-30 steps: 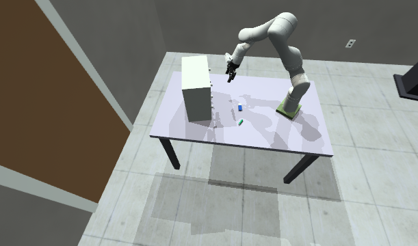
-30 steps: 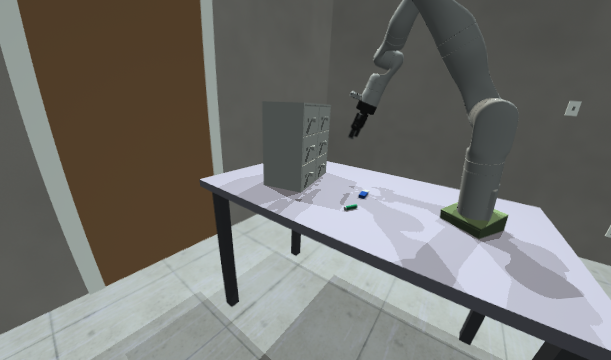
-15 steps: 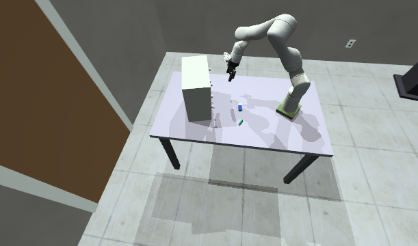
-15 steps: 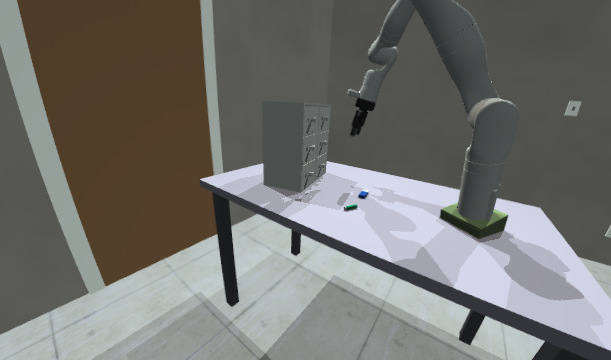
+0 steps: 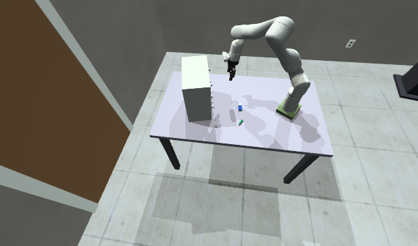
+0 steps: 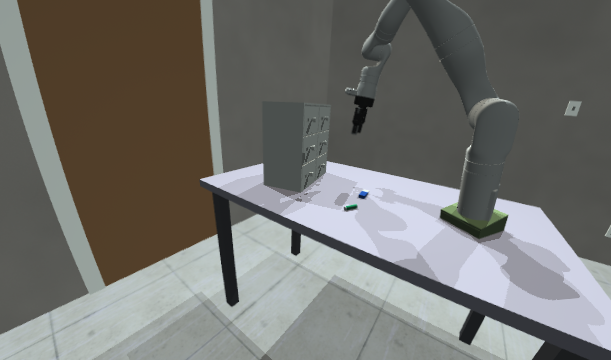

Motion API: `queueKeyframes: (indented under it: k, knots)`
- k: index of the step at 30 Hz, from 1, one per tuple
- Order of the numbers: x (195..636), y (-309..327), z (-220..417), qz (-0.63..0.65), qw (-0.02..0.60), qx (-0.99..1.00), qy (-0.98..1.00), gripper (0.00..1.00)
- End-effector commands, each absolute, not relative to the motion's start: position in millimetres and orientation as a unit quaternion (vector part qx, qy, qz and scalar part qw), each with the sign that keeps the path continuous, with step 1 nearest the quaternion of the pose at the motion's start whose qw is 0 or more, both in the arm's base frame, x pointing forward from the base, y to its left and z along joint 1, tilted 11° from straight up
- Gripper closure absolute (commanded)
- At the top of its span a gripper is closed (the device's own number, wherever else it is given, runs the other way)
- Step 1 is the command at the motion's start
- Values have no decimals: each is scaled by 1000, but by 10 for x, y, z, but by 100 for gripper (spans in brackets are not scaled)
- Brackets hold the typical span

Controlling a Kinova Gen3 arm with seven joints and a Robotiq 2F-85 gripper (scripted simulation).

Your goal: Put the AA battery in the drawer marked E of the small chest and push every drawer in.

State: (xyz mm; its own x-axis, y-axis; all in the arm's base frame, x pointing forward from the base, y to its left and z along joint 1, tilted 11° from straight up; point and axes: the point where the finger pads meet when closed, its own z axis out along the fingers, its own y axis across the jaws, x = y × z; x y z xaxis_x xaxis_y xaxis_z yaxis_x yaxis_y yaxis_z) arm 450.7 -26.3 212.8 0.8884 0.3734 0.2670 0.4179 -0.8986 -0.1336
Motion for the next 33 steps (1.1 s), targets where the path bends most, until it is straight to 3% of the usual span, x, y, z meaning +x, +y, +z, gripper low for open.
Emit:
queueKeyframes:
  k: [1, 33]
  knots:
    - [4524, -258, 2146, -112, 91, -967, -208, 0]
    - [4451, -305, 2227, -57, 79, -972, -213, 0]
